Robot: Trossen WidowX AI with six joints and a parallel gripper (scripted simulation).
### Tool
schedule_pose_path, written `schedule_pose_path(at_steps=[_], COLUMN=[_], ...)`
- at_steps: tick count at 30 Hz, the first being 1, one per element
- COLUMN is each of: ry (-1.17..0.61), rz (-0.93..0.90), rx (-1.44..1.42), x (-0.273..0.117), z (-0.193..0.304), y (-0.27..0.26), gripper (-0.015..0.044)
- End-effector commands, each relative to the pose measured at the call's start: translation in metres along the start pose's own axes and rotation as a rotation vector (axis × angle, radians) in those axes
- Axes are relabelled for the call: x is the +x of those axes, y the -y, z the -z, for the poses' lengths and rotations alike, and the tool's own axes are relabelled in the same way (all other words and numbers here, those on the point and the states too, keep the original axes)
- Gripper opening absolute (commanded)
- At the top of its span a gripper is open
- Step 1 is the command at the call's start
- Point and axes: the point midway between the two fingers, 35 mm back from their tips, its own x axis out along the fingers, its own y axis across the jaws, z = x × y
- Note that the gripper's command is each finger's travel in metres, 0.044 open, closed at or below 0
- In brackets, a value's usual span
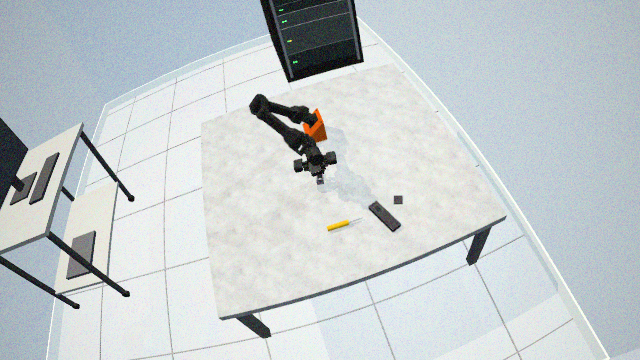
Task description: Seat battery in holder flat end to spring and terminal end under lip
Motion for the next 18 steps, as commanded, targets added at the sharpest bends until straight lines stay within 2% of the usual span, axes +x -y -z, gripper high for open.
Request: schedule_pose_path(at_steps=[1,6,9,18], ry=[0.003,0.005,0.005,0.005], rz=[-0.003,-0.006,-0.005,-0.005], rx=[0.001,0.005,0.006,0.006], x=[-0.012,-0.061,-0.074,-0.075], z=[-0.002,-0.003,-0.002,-0.002], y=[-0.002,-0.004,-0.005,-0.005], gripper=[0.0239,0.037,0.044,0.044])
